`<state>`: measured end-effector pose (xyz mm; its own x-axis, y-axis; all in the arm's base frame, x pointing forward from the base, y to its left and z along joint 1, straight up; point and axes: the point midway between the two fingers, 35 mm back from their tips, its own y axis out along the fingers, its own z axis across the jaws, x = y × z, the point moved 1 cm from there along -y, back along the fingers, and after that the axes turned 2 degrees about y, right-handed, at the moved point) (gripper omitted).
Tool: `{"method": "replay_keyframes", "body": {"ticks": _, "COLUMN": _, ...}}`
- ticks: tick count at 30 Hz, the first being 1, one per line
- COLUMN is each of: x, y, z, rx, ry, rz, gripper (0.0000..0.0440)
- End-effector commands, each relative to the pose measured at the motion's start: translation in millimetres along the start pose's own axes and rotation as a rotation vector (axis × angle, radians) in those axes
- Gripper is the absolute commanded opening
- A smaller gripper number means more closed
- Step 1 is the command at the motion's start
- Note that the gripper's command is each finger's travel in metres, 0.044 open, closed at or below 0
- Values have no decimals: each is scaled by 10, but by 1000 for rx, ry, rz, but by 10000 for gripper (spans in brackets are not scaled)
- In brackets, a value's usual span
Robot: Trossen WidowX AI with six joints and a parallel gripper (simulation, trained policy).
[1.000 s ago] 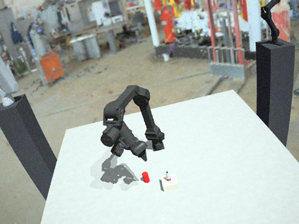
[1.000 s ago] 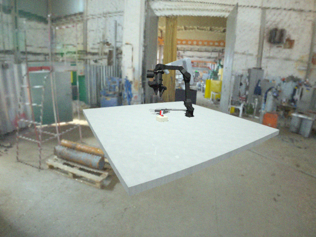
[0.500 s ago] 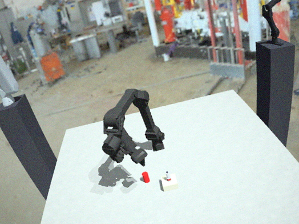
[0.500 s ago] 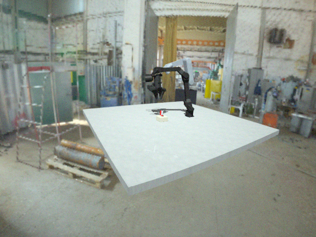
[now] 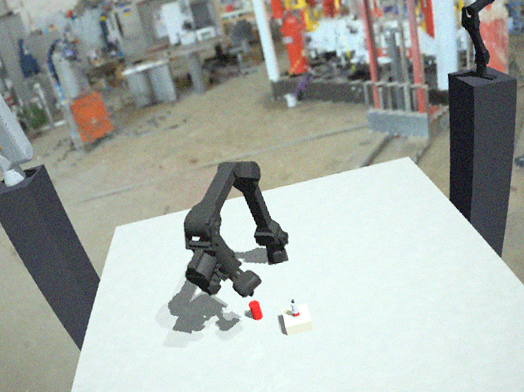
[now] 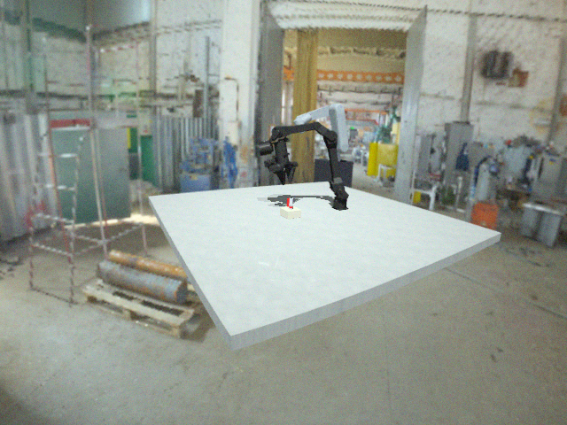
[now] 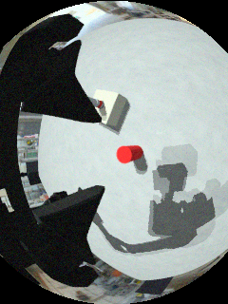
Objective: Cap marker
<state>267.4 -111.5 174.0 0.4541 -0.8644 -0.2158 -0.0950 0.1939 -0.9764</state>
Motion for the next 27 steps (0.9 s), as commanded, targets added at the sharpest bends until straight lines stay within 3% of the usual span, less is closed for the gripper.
{"method": "replay_keyframes", "body": {"ticks": 1, "x": 22, "y": 98, "z": -23, "rx": -40, "ry": -16, "rz": 4, "gripper": 316}}
{"method": "replay_keyframes", "body": {"ticks": 27, "x": 49, "y": 767, "z": -22, "rx": -150, "ry": -161, "rz": 20, "gripper": 274}}
